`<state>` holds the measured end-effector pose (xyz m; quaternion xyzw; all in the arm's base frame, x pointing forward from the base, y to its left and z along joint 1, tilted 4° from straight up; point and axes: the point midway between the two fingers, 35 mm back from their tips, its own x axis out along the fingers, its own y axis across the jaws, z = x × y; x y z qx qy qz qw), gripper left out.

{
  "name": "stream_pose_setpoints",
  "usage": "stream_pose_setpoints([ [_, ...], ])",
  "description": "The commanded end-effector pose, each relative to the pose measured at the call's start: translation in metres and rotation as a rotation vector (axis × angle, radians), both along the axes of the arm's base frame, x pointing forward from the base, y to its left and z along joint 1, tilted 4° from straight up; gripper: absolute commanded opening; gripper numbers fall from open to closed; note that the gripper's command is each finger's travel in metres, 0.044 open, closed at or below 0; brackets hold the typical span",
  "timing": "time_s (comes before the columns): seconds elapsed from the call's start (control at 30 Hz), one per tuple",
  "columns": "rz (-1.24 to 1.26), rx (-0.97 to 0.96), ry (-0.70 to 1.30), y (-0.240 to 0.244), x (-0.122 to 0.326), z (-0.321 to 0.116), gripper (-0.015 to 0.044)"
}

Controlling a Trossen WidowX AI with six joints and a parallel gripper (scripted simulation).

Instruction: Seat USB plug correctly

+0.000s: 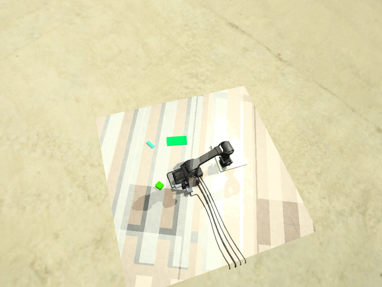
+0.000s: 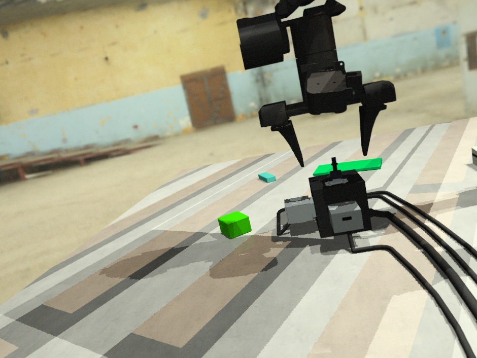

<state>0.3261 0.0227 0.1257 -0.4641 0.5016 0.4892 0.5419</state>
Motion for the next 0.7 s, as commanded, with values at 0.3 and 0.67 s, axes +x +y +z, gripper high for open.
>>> stream_pose_setpoints([
  [0.3,0.0,0.0,0.0,0.0,0.0,0.0,0.0177],
  [0.67,0.0,0.0,0.0,0.0,0.0,0.0,0.0],
])
